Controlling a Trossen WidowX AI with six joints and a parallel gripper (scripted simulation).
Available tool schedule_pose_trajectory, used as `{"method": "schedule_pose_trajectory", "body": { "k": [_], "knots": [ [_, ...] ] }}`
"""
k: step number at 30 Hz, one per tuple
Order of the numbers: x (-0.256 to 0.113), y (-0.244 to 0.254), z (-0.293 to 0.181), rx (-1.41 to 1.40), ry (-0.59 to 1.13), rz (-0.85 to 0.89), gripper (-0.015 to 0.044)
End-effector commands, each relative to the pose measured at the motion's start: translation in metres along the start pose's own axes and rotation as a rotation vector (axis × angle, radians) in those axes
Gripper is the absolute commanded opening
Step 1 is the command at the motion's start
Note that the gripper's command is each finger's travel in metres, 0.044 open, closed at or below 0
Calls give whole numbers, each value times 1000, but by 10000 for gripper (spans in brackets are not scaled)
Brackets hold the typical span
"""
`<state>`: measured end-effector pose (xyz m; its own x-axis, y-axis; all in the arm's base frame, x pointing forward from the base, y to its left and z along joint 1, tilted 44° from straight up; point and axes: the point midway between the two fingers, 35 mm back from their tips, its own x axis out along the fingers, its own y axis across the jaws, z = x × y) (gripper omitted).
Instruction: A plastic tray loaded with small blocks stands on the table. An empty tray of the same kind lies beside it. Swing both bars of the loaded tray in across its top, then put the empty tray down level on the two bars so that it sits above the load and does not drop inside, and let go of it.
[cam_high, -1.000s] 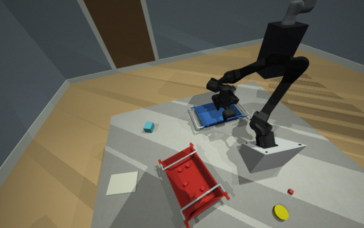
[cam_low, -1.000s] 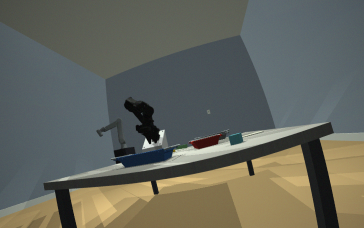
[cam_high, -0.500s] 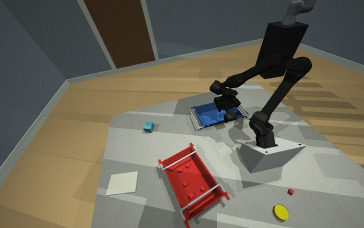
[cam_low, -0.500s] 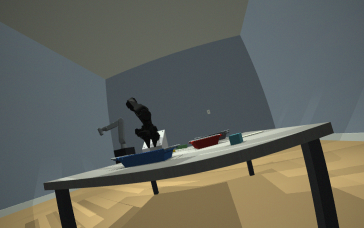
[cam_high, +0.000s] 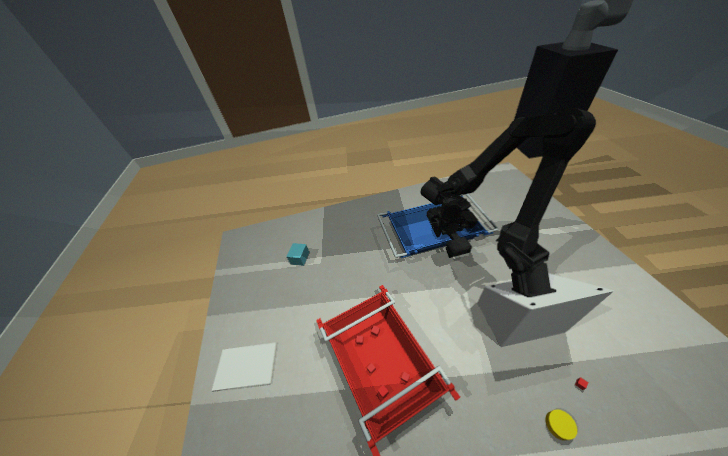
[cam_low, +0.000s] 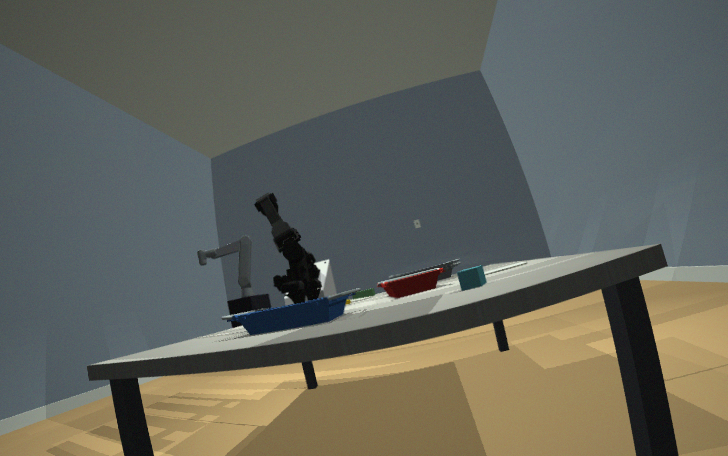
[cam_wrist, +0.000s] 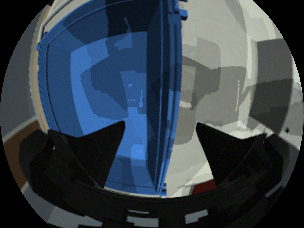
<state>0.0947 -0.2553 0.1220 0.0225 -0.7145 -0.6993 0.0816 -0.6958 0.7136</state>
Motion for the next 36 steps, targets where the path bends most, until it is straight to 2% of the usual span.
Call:
{"method": "schedule_pose_trajectory", "body": {
  "k": [1,14,29,36],
  "knots": [
    [12,-5,1,-8,1,-12,440],
    [12,-5,1,-8,1,-12,440],
    [12,-5,1,-8,1,-12,220],
    [12,-5,1,-8,1,-12,173]
  ]
}}
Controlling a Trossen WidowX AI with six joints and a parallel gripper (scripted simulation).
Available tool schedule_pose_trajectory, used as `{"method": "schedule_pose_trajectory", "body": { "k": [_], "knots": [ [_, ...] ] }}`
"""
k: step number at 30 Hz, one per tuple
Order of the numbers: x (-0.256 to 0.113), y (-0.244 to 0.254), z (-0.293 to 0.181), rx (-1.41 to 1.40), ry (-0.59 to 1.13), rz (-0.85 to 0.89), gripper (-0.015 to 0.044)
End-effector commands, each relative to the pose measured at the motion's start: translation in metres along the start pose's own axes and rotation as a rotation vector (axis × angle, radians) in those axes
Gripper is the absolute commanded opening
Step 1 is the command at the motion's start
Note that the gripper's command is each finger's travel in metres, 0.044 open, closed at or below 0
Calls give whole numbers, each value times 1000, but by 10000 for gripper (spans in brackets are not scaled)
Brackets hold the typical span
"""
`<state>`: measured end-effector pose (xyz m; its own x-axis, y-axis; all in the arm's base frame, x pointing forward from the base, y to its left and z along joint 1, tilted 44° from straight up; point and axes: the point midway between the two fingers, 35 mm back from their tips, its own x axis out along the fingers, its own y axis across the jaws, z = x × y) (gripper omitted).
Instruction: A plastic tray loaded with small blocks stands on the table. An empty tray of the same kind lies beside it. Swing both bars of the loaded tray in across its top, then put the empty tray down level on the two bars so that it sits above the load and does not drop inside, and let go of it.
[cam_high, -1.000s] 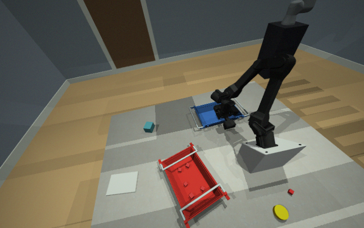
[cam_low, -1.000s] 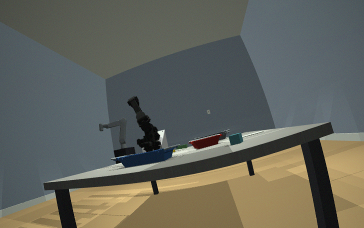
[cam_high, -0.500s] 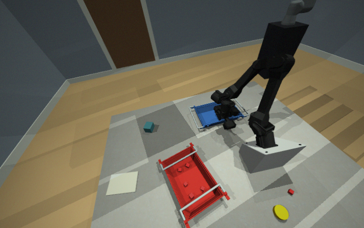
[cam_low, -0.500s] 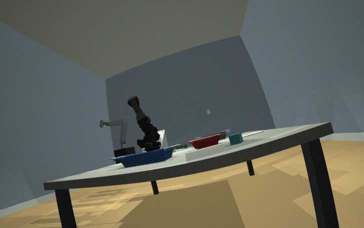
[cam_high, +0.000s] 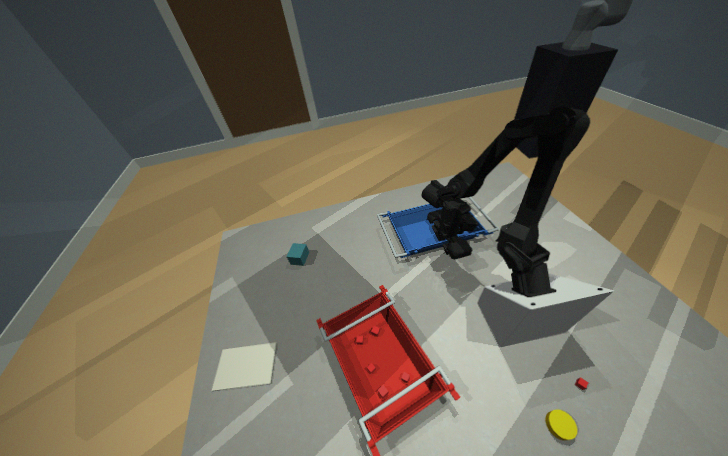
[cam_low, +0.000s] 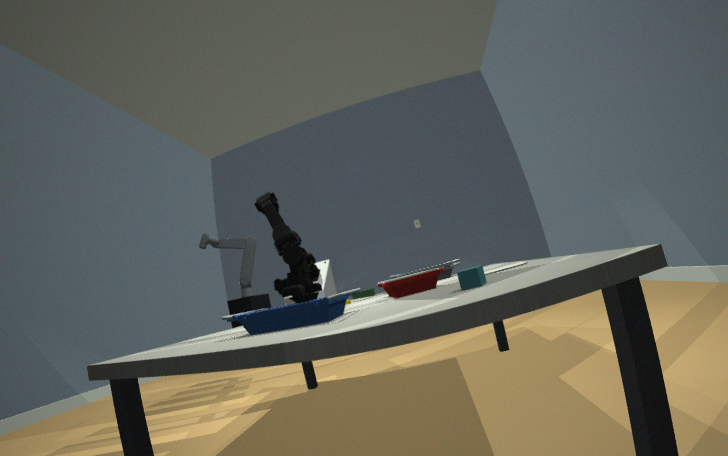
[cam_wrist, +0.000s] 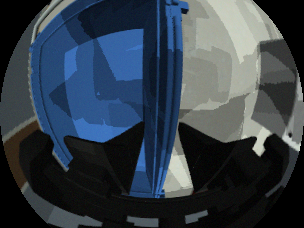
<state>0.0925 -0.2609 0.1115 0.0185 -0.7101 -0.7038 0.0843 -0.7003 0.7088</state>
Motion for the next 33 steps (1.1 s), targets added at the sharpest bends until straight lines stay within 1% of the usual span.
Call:
{"method": "schedule_pose_trajectory", "body": {
  "k": [1,24,26,33],
  "knots": [
    [1,-2,-1,-6,4,-6,167],
    [0,-1,-1,-6,5,-6,13],
    [-4,-1,-2,-5,5,-7,0],
    [-36,1,-5,-4,6,-10,0]
  ]
}}
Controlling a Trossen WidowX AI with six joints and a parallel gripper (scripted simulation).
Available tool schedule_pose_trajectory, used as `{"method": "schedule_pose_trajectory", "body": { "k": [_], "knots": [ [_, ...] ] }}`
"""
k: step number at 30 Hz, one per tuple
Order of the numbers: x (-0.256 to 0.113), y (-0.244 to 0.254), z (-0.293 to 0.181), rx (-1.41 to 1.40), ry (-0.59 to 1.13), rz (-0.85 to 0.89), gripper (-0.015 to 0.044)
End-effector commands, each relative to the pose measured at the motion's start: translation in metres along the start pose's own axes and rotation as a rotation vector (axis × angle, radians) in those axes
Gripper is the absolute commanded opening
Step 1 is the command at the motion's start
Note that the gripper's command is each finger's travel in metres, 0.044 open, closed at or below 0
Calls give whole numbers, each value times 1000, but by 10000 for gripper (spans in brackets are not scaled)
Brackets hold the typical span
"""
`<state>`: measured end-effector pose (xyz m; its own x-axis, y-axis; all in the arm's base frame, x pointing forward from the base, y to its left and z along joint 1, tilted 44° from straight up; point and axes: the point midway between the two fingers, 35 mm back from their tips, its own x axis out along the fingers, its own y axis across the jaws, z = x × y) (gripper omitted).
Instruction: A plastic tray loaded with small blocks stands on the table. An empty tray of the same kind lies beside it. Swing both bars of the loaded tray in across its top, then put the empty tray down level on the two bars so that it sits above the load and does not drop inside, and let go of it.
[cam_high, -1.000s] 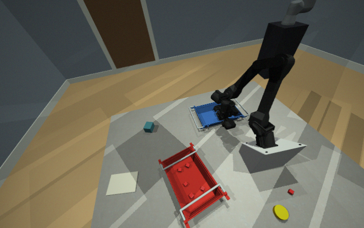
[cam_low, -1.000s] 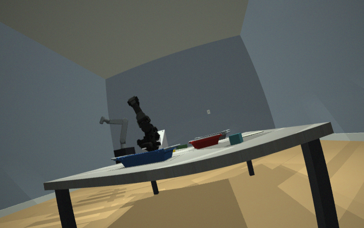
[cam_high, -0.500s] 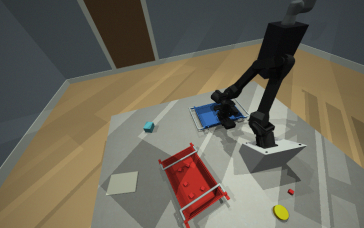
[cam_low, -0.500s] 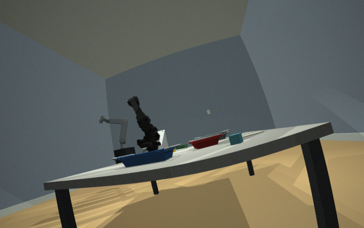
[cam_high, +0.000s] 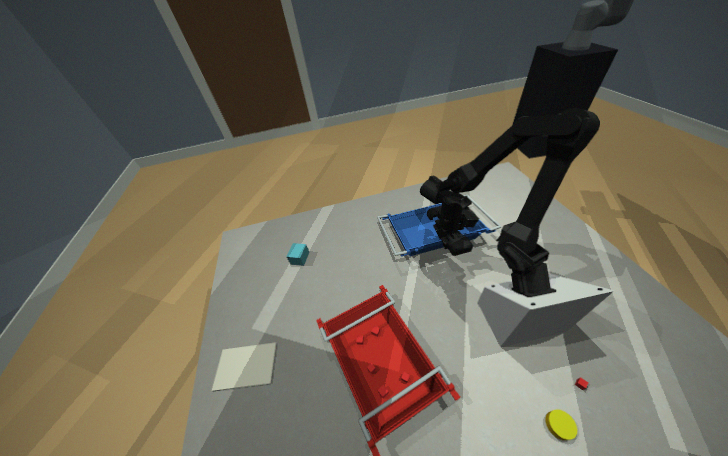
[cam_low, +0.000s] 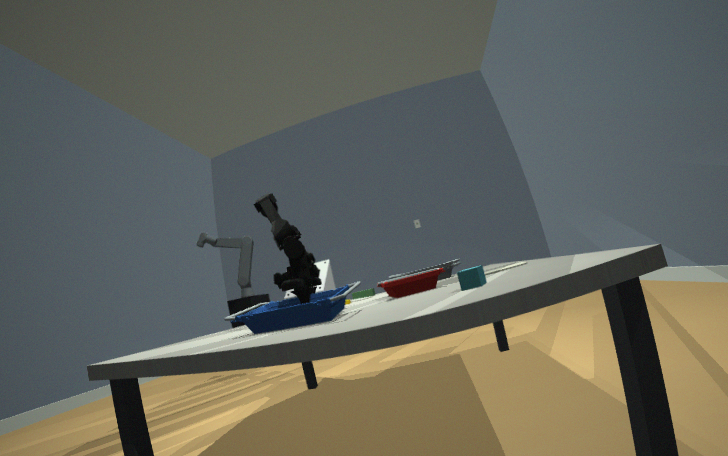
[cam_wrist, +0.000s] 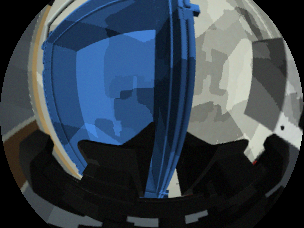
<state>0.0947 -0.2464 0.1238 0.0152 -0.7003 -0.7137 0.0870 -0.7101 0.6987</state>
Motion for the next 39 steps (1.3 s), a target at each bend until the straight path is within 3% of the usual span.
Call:
{"method": "schedule_pose_trajectory", "body": {
  "k": [1,9,30,39],
  "knots": [
    [-22,2,-2,-1,8,4,0],
    [-60,0,2,-1,9,6,0],
    [-61,0,2,-1,9,6,0],
    [-87,17,-4,1,10,1,0]
  ]
}}
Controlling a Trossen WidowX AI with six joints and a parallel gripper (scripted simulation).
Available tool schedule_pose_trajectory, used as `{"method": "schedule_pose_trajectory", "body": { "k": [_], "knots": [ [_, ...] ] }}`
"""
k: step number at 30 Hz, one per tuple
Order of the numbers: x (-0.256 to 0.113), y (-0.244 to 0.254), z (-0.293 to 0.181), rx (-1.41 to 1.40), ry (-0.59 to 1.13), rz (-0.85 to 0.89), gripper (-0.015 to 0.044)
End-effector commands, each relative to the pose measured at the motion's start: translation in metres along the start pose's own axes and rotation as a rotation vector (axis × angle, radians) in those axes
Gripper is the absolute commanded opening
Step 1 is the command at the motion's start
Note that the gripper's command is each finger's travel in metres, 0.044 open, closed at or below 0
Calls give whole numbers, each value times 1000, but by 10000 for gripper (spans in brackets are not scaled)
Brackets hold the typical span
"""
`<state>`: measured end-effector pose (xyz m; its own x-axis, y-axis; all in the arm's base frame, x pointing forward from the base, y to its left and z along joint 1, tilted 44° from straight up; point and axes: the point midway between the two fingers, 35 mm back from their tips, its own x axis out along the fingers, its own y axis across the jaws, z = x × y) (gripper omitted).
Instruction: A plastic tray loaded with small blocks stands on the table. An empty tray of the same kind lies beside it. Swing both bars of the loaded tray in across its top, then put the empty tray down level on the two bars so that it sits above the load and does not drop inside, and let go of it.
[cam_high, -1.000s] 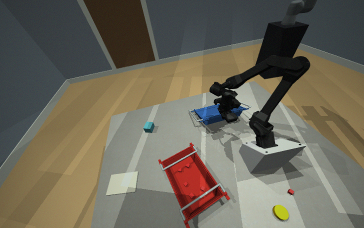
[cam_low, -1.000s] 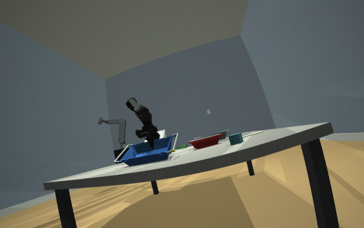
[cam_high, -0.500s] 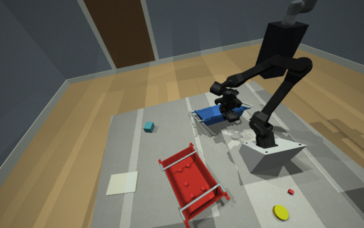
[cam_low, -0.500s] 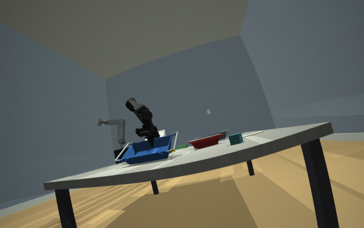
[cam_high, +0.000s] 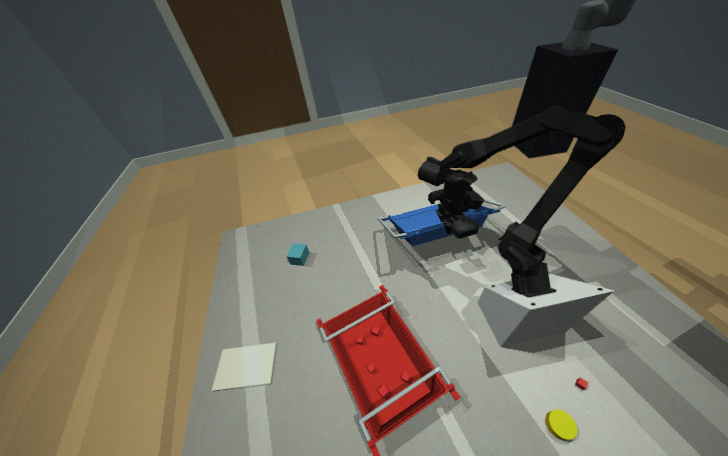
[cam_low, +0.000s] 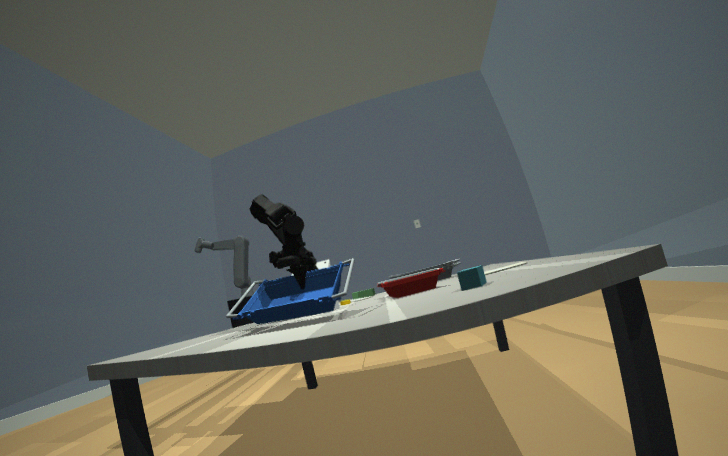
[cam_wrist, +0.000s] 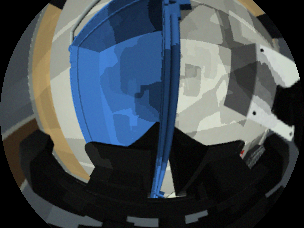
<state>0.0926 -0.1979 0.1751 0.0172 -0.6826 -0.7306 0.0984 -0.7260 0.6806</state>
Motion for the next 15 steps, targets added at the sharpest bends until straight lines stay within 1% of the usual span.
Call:
{"method": "schedule_pose_trajectory", "body": {
  "k": [1,15],
  "knots": [
    [-21,18,-6,13,6,25,0],
    [-74,44,-11,13,7,26,0]
  ]
}}
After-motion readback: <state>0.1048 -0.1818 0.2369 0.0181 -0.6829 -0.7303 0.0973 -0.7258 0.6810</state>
